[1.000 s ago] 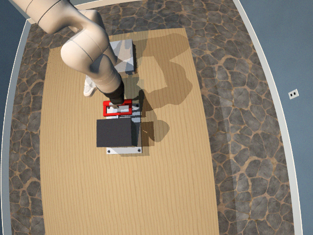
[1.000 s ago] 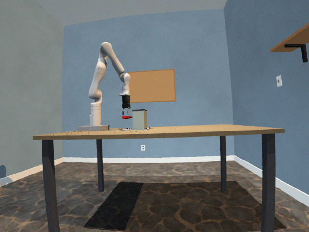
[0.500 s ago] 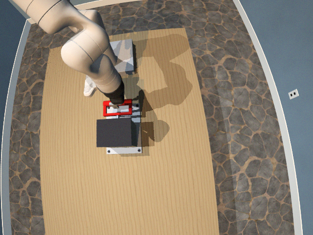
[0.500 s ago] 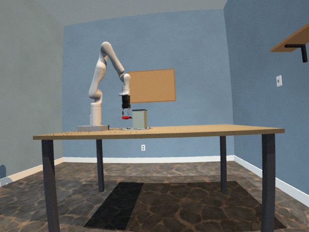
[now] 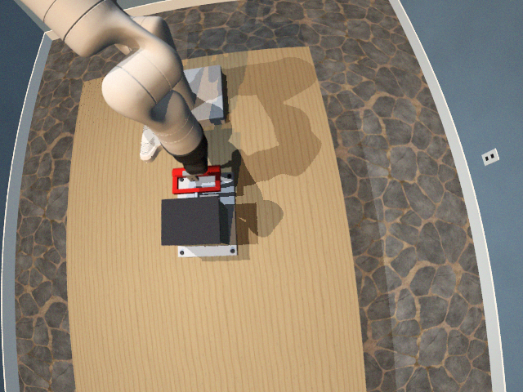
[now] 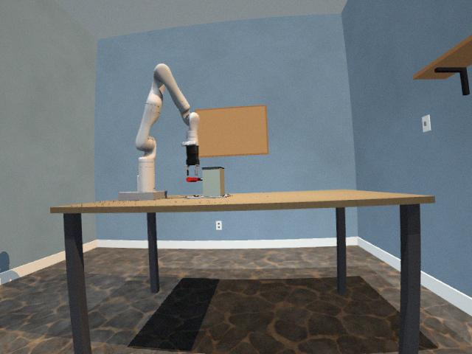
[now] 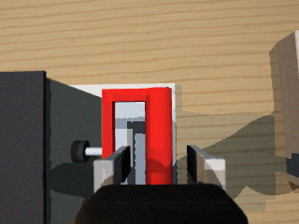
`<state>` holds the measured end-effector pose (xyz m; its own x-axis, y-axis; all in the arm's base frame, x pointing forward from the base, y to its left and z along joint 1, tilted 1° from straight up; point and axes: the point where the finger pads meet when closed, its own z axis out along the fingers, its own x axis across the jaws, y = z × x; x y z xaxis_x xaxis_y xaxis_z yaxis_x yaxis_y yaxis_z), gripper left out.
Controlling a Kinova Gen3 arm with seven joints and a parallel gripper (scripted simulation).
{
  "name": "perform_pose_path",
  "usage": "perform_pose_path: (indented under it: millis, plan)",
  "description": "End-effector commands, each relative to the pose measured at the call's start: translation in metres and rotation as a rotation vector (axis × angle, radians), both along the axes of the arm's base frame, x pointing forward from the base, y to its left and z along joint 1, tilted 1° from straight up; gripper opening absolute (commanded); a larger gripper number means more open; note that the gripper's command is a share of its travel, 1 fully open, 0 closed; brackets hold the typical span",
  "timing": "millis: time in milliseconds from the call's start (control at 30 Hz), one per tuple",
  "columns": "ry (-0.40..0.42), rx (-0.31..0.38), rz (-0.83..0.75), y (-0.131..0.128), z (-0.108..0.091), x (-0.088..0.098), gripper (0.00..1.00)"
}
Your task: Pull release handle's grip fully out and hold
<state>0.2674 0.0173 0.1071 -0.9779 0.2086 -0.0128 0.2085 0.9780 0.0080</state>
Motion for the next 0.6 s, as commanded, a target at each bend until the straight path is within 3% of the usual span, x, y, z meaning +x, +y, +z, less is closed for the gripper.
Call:
perform_pose_path:
  millis: [0,567]
  plan:
    - [-0.002,0.000,-0.005,-0.0006,-0.0010,-0.0001,0.98]
    - [-0.002,0.000,-0.005,-0.0021,-0.0010,-0.0006,0.98]
